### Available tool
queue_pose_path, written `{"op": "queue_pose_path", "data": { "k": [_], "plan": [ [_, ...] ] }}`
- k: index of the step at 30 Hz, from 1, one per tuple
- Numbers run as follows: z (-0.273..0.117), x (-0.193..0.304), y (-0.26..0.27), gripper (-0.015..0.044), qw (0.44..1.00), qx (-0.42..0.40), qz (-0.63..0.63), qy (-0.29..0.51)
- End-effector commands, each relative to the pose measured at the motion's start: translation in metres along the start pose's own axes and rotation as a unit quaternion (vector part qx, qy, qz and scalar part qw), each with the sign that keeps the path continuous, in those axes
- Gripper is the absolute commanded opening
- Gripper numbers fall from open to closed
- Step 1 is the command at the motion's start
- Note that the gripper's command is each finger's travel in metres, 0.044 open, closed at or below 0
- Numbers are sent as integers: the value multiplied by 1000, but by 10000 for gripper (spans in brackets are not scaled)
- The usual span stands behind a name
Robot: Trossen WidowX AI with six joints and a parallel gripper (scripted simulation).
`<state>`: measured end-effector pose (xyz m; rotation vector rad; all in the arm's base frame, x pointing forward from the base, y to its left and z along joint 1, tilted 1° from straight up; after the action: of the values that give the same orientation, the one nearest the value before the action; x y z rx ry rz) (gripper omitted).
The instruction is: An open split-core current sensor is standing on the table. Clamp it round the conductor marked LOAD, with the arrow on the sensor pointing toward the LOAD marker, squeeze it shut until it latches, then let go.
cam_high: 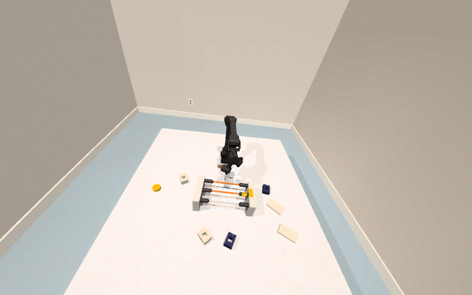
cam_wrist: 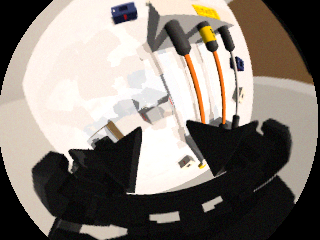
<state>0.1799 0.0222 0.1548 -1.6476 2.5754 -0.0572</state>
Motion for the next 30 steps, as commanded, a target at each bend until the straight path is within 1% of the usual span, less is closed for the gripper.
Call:
{"op": "queue_pose_path", "data": {
  "k": [1,30],
  "plan": [
    [5,-6,-8,320,984,-41,-172,6],
    [51,-5,-6,320,984,-41,-172,6]
  ]
}}
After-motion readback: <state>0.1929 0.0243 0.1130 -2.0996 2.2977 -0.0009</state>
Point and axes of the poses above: the point midway between the two fingers, 35 mm back from their tips, its own z axis out along the fingers, its own y axis across the jaws, x = y × z, the point moved 4 cm from there along -z, back along the fingers, and after that the axes turned 6 degrees about z, right-handed, at the moved point
